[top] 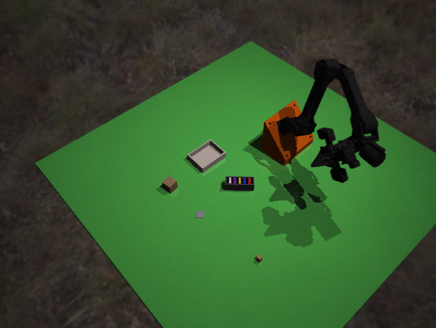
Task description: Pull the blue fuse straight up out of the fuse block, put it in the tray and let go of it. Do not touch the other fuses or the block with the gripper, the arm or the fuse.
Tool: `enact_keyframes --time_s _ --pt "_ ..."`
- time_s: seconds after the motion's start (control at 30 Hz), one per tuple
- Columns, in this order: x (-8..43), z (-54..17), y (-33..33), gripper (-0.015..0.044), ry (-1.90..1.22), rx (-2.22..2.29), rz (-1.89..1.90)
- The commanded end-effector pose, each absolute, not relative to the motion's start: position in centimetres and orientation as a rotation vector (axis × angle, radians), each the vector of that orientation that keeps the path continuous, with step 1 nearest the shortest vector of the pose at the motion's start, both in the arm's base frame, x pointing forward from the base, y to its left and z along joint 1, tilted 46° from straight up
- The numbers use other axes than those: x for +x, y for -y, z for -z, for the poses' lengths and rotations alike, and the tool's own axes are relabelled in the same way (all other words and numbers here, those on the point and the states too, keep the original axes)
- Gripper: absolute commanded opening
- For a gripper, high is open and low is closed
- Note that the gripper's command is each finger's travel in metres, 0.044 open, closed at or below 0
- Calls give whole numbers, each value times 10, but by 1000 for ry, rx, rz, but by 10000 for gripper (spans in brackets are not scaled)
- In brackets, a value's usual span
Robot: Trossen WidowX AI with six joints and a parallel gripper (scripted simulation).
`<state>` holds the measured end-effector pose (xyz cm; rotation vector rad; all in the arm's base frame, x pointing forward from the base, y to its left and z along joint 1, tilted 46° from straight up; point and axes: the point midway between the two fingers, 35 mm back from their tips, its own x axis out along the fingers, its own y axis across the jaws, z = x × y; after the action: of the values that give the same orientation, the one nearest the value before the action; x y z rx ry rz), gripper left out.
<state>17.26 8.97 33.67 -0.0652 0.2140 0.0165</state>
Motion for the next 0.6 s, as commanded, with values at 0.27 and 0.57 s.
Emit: enact_keyframes --time_s 0.27,0.57 --pt "219 -237 -129 72 -660 -581 -167" --pt "251 -123 -112 72 -1152 -743 -536"
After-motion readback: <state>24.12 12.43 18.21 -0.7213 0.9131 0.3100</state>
